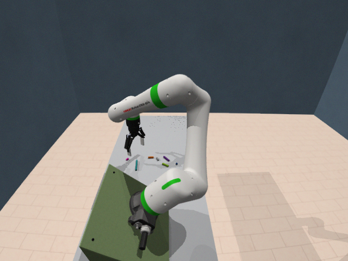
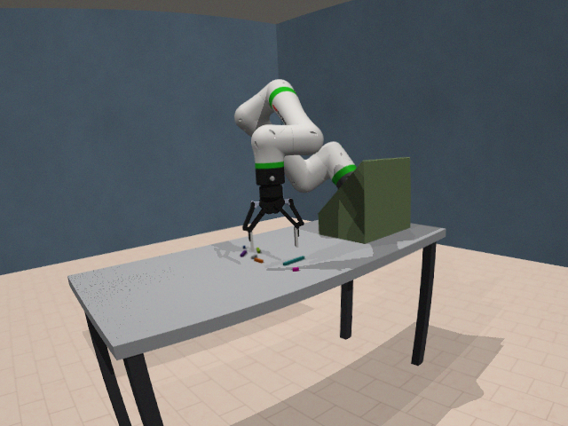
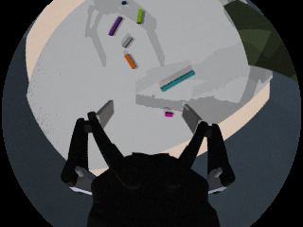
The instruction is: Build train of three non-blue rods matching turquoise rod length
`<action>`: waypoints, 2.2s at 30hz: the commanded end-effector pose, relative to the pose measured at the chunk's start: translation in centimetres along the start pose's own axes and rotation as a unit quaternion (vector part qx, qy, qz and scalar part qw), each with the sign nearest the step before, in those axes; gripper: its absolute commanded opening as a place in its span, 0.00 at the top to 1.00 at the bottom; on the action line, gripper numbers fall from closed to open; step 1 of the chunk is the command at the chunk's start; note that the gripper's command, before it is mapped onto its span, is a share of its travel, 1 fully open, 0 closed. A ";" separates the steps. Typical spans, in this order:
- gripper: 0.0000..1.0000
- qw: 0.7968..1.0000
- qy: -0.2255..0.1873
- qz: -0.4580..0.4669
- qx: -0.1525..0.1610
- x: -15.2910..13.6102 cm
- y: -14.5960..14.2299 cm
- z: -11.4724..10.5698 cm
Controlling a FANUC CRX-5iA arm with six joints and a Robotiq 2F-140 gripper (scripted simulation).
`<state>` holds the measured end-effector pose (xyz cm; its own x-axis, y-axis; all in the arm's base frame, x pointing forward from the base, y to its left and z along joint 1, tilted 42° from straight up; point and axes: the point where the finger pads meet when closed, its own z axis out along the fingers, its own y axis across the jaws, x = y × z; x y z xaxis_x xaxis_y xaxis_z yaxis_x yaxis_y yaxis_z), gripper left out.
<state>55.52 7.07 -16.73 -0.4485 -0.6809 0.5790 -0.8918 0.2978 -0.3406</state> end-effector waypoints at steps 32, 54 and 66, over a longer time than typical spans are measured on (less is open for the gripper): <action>0.00 0.993 -0.001 0.119 0.005 0.0 0.0 0.0; 0.00 0.993 -0.001 0.119 0.005 0.0 0.0 0.0; 0.00 0.993 -0.001 0.119 0.005 0.0 0.0 0.0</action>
<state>55.52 7.07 -16.74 -0.6460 -0.5935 0.4801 -0.7602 0.4429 -0.4753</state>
